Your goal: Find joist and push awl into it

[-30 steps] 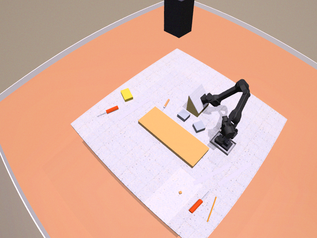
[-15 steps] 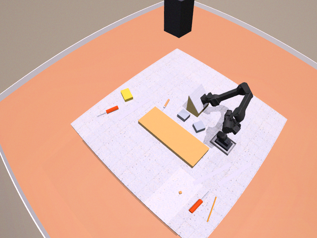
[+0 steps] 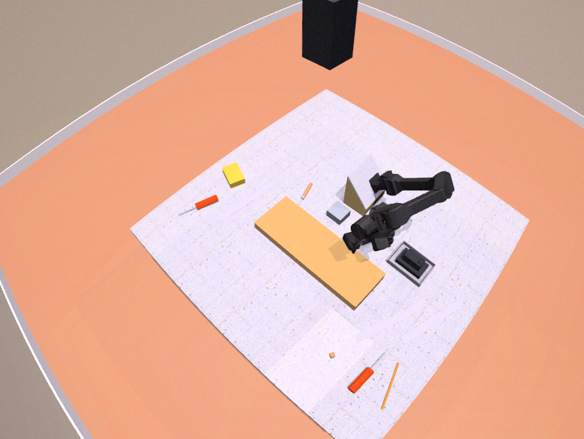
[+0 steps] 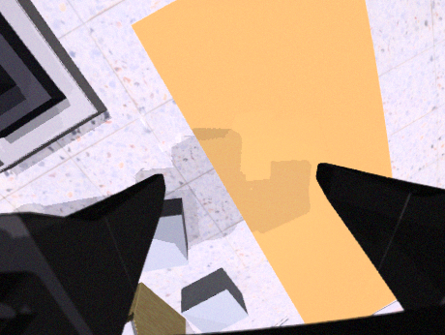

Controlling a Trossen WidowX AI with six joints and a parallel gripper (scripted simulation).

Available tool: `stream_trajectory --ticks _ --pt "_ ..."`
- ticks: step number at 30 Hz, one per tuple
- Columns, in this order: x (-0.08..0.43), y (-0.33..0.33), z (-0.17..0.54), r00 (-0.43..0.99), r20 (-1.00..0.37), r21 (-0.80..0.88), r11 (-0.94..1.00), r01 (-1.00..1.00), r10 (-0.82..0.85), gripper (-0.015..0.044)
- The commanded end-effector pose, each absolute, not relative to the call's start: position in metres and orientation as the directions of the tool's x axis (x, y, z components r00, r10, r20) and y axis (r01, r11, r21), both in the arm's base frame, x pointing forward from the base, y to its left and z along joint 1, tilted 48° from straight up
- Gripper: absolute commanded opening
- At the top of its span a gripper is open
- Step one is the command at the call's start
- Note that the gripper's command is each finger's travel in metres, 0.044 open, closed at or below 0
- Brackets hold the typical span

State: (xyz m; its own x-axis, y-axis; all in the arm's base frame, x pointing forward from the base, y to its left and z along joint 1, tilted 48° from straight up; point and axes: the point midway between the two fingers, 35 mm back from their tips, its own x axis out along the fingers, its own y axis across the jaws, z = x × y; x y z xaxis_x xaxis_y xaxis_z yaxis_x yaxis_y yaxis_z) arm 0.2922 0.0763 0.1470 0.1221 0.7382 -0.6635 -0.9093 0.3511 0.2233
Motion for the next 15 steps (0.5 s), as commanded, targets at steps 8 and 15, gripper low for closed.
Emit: stream_trajectory --ticks 8,15 --pt "0.31 -0.058 0.015 0.079 -0.779 0.394 0.584 -0.71 0.622 0.044" --pt "0.267 -0.125 -0.071 0.001 -0.786 0.516 0.656 -0.552 0.619 0.044"
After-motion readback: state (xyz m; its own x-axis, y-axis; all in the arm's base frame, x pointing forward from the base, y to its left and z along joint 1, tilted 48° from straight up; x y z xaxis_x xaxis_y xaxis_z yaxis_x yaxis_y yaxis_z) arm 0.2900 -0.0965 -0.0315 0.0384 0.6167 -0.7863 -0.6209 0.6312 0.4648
